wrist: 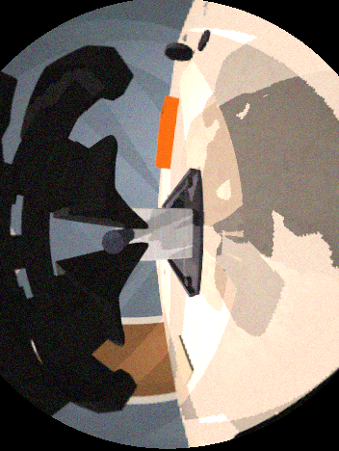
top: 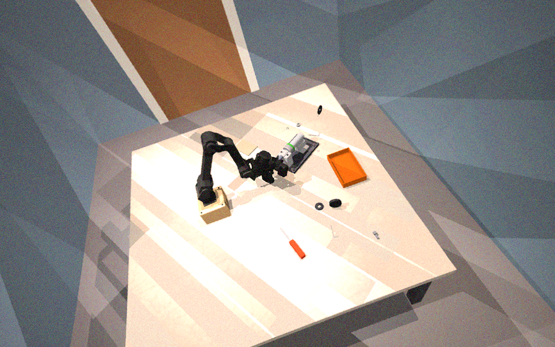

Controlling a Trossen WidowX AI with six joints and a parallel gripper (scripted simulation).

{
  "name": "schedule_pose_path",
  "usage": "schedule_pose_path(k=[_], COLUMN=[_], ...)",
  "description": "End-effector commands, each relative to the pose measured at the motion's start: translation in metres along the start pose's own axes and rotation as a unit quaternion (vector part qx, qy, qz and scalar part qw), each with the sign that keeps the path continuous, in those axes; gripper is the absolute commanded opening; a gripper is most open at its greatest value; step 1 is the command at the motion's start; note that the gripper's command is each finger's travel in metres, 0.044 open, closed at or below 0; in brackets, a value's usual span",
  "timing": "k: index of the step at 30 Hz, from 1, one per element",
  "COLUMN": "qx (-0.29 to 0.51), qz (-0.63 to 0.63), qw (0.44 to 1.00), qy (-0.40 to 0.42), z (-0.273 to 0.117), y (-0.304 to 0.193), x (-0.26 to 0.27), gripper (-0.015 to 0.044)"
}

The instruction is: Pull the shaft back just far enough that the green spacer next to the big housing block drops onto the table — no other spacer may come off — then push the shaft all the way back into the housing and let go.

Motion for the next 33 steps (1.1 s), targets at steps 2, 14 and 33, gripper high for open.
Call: schedule_pose_path(k=[2,14,33], qx=[0.0,0.002,0.001], qz=[0.0,0.0,0.0], qw=[1.0,1.0,1.0], qy=[-0.001,0.003,0.003], z=[0.0,-0.006,-0.014], y=[0.0,0.004,0.008], x=[0.0,-0.001,-0.002], gripper=[0.0013,0.0,0.0])
Point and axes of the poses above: the point midway between the two fingers, 35 mm back from their tips, its own z axis out along the fingers, its own x axis across the jaws, y = z × x, the point moved 4 cm from there along -z, back along the fingers, and after that the axes turned 8 degrees about -z, right-handed, at the moved point
